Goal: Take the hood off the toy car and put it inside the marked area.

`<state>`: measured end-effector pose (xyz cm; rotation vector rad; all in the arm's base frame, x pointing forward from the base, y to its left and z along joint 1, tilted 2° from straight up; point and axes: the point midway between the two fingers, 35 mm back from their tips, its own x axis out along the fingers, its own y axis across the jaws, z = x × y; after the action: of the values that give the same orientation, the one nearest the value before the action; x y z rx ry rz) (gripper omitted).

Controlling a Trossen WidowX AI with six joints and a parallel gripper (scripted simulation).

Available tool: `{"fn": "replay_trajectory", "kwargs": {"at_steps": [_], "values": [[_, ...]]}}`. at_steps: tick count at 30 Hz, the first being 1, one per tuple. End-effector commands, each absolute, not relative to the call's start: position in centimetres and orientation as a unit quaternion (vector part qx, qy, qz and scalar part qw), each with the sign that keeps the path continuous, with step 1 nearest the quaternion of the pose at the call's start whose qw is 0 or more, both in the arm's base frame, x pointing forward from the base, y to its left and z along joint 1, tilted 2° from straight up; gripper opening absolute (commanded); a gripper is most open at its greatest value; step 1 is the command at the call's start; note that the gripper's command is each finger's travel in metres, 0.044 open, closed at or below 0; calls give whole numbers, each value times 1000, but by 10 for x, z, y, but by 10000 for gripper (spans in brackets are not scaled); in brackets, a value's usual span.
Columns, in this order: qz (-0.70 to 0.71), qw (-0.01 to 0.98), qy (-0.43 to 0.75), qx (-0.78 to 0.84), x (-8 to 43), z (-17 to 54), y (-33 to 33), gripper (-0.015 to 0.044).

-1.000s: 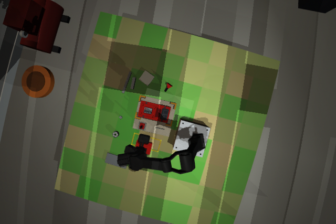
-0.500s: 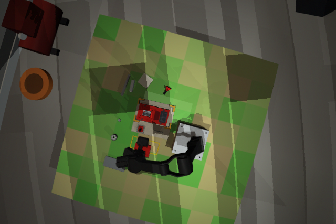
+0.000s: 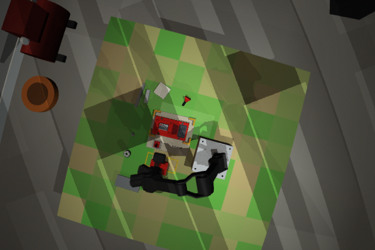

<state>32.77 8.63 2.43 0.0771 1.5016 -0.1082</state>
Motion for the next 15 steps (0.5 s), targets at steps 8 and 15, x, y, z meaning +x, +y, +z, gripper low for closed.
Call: {"fn": "replay_trajectory", "kwargs": {"at_steps": [8, 15], "values": [[-52, 727, 684, 33, 326, 13, 85, 0], [-52, 727, 684, 33, 326, 8, 85, 0]]}}
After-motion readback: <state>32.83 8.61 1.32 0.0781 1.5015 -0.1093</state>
